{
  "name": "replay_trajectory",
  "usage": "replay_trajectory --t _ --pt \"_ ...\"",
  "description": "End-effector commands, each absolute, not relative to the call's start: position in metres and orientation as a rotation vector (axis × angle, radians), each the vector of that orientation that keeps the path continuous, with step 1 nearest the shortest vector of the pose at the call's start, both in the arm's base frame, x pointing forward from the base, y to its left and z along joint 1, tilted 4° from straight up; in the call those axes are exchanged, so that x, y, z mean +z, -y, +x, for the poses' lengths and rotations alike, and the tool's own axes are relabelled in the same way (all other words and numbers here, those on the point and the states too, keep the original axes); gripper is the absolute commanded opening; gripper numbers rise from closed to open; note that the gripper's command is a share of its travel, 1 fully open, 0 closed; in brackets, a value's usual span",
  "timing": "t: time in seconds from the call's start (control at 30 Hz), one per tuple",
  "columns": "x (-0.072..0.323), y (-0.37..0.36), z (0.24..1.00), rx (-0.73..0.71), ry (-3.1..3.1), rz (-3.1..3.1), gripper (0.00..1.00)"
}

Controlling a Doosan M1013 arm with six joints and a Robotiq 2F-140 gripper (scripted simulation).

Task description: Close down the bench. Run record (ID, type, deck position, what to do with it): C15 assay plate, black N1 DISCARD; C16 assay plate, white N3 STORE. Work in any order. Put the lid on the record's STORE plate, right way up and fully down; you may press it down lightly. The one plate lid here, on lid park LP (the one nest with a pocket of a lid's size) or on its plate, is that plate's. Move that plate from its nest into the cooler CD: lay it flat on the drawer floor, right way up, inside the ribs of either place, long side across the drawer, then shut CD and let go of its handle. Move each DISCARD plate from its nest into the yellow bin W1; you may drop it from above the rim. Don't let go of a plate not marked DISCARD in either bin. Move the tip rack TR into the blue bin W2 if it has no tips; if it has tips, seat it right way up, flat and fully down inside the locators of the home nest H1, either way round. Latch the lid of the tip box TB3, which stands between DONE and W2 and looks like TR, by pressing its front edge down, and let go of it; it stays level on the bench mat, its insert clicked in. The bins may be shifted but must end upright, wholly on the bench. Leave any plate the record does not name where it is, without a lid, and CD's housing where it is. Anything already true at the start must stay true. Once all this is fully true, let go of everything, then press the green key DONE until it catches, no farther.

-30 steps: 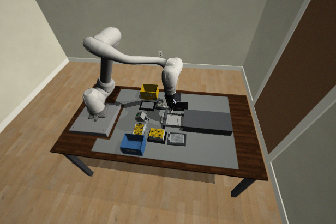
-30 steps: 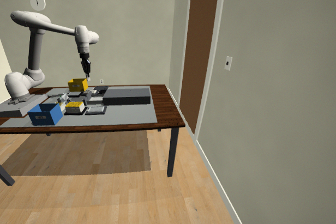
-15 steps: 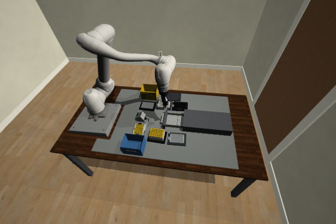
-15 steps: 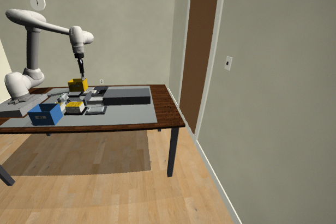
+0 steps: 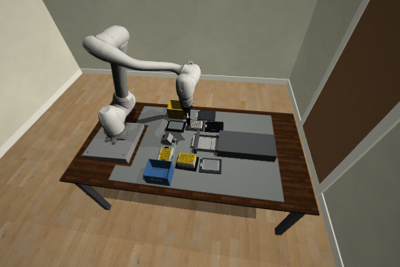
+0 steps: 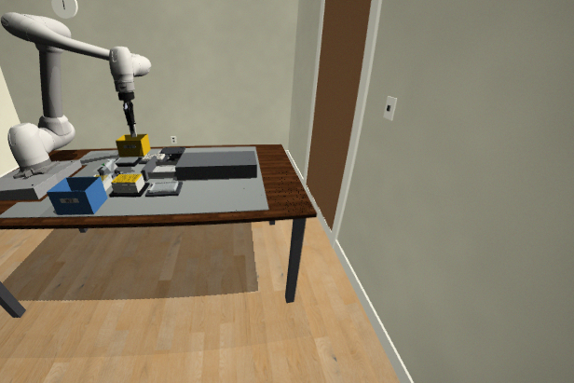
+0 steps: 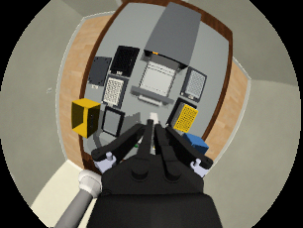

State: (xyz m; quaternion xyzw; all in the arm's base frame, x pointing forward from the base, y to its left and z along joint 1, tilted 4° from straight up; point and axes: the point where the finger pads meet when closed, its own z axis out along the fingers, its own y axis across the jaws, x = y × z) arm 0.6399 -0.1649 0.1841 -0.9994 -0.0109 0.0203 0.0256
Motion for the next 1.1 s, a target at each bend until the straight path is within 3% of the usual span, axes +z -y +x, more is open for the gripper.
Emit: replay_trajectory --t 0.0,0.7,1.07 --pt "0.184 0.157 0.629 0.067 -0.069 -3.089 0.00" --pt "0.181 0.136 0.596 0.080 -0.321 -3.070 0.00" --pt "0.171 0.169 0.586 0.079 -0.275 -3.074 0.00"
